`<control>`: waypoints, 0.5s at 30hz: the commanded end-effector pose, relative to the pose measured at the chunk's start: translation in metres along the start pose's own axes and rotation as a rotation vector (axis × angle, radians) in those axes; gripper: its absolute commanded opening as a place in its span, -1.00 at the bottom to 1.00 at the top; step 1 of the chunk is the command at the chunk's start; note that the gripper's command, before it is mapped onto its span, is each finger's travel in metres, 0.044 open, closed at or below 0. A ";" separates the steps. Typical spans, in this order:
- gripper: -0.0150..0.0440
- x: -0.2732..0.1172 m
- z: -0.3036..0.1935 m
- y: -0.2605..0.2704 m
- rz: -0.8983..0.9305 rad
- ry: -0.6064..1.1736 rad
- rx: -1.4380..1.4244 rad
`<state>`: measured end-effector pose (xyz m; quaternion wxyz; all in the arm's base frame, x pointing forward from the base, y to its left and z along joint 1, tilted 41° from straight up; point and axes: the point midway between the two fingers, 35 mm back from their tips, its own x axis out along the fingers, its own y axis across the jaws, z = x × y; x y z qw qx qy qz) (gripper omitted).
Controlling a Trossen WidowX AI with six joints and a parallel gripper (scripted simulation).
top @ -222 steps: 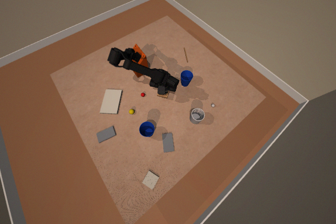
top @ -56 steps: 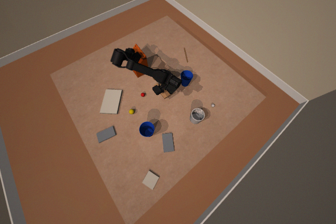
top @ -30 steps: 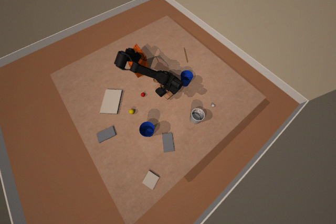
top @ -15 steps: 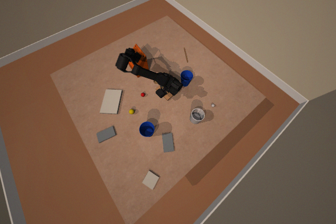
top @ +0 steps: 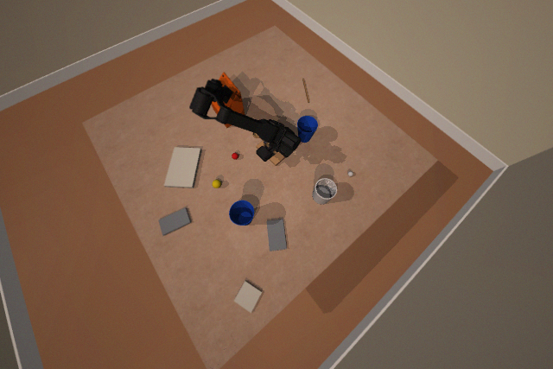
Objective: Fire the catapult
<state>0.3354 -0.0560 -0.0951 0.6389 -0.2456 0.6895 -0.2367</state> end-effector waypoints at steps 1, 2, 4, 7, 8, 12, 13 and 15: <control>0.67 0.000 0.000 0.000 0.000 -0.001 0.002; 0.75 -0.003 0.001 0.000 0.000 -0.001 0.002; 0.93 -0.024 0.003 0.001 0.003 -0.002 0.001; 1.00 -0.076 0.003 0.002 0.006 -0.002 0.000; 1.00 -0.090 0.002 0.002 0.005 -0.002 0.000; 1.00 -0.090 0.004 0.003 0.002 -0.018 -0.007; 1.00 -0.090 0.004 0.003 0.002 -0.018 -0.007; 1.00 -0.090 0.004 0.003 0.002 -0.018 -0.007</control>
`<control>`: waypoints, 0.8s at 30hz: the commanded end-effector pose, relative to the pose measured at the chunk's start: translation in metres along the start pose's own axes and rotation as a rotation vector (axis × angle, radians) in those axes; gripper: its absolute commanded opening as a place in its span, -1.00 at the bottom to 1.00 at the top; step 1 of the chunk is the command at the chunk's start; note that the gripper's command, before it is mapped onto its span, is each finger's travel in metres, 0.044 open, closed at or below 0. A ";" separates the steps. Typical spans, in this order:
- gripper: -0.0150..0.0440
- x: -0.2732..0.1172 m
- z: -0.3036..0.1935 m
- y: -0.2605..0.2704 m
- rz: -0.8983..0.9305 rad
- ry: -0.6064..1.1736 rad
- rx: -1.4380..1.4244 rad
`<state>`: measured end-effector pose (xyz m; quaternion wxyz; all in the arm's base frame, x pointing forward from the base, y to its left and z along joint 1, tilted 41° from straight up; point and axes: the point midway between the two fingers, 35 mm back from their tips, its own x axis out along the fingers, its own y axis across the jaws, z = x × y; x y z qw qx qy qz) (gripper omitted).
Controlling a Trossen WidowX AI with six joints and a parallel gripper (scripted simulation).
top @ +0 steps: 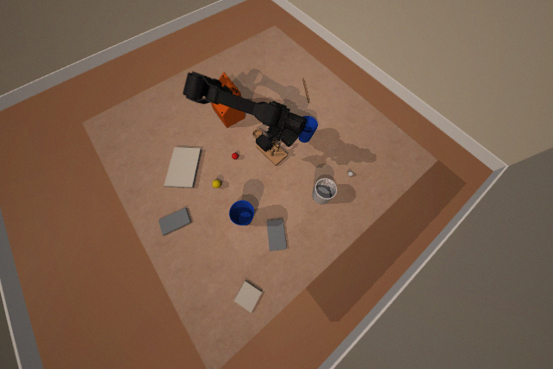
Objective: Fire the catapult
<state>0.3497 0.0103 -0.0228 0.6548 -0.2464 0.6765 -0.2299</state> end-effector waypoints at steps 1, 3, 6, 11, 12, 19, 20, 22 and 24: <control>1.00 0.007 -0.005 -0.001 -0.007 0.028 -0.011; 1.00 0.003 -0.009 -0.002 -0.010 0.039 -0.012; 1.00 0.027 -0.009 -0.003 -0.011 0.039 -0.012; 1.00 0.050 -0.011 -0.003 -0.012 0.039 -0.012; 1.00 0.050 -0.011 -0.003 -0.012 0.039 -0.012; 1.00 0.059 -0.011 -0.003 -0.012 0.039 -0.012; 1.00 0.060 -0.011 -0.003 -0.012 0.039 -0.012; 1.00 0.064 -0.011 -0.003 -0.012 0.039 -0.012; 1.00 0.067 -0.011 -0.003 -0.012 0.039 -0.012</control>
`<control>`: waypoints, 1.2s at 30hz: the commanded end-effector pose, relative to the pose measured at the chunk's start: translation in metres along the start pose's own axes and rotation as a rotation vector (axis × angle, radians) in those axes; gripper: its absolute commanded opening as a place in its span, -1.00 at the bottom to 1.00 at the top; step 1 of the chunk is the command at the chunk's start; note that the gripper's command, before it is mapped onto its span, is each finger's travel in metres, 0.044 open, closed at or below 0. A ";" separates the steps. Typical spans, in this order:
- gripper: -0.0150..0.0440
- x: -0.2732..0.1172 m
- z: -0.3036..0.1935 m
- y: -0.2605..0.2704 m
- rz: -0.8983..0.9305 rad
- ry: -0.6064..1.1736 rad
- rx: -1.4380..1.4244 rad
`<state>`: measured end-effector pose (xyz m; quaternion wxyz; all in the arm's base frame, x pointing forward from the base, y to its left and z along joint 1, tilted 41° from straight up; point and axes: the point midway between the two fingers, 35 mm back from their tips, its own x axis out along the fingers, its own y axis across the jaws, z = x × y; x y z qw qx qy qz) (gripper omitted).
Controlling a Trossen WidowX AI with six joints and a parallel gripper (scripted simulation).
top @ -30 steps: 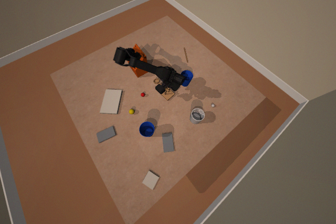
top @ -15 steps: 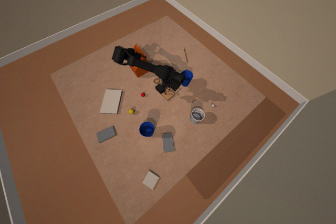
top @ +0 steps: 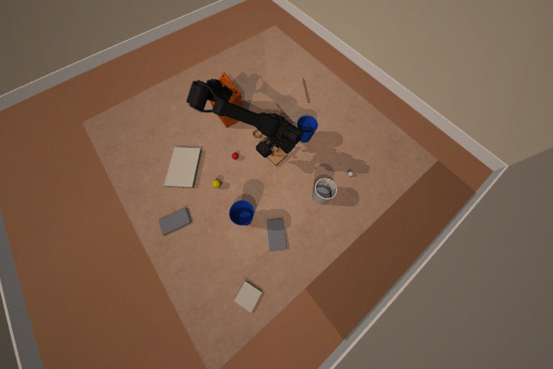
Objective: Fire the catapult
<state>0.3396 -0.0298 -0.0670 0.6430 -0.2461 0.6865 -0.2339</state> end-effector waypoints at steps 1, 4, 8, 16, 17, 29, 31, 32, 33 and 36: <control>1.00 0.009 -0.002 -0.001 -0.007 0.008 -0.007; 1.00 0.014 -0.002 -0.001 -0.007 0.008 -0.007; 1.00 0.020 -0.002 -0.001 -0.007 0.008 -0.007; 1.00 0.033 -0.003 -0.001 -0.008 0.008 -0.007; 1.00 0.035 -0.003 -0.001 -0.008 0.008 -0.007; 0.73 0.040 -0.002 -0.001 -0.003 0.004 -0.001; 0.56 0.040 -0.002 -0.001 -0.003 0.004 -0.001; 0.47 0.040 -0.002 -0.001 -0.003 0.004 -0.001; 0.38 0.040 -0.002 -0.001 -0.003 0.004 -0.001; 0.11 0.040 -0.002 -0.001 -0.003 0.004 -0.001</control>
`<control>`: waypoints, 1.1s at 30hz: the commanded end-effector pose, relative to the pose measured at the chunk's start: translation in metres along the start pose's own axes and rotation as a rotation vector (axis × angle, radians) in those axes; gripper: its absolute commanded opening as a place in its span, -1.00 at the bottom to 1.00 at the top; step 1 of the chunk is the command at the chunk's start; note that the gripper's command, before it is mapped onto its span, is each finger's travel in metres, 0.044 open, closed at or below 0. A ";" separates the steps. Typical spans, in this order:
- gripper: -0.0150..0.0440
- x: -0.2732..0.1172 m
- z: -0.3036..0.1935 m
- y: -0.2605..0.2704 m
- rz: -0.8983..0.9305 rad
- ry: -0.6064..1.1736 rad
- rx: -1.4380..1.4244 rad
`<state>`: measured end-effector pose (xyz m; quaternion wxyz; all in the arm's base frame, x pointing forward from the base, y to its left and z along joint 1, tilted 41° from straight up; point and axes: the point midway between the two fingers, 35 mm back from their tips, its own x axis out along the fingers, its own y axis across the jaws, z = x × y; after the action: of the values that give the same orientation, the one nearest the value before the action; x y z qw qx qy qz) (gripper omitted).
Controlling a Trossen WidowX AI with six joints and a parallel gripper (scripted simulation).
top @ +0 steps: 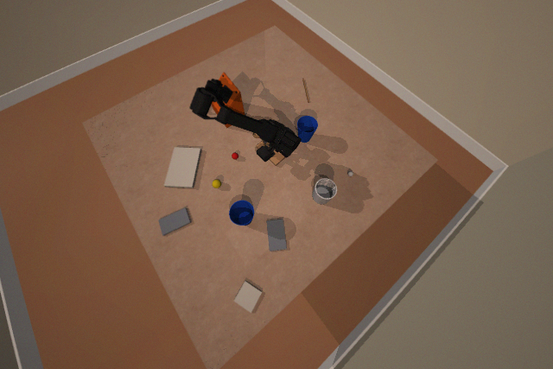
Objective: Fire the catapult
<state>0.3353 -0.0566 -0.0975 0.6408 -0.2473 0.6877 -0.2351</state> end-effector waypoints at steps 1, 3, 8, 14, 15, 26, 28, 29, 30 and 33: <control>0.02 0.000 0.000 0.000 0.000 0.000 0.001; -0.02 0.000 0.000 0.000 0.000 0.000 0.001; -0.20 -0.003 0.000 0.000 0.001 0.000 0.001; -0.49 -0.050 0.000 0.000 0.001 0.000 0.000; -0.49 -0.049 0.001 0.000 -0.001 0.002 -0.002; -0.49 -0.034 0.002 0.000 -0.002 0.002 -0.004; -0.49 -0.030 0.002 0.000 -0.002 0.002 -0.004; -0.49 -0.029 0.002 0.000 -0.002 0.002 -0.004; -0.49 -0.027 0.002 0.000 -0.002 0.002 -0.004; -0.49 -0.022 0.002 0.000 -0.002 0.002 -0.004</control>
<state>0.3386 -0.0400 -0.0782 0.6401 -0.2452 0.6888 -0.2361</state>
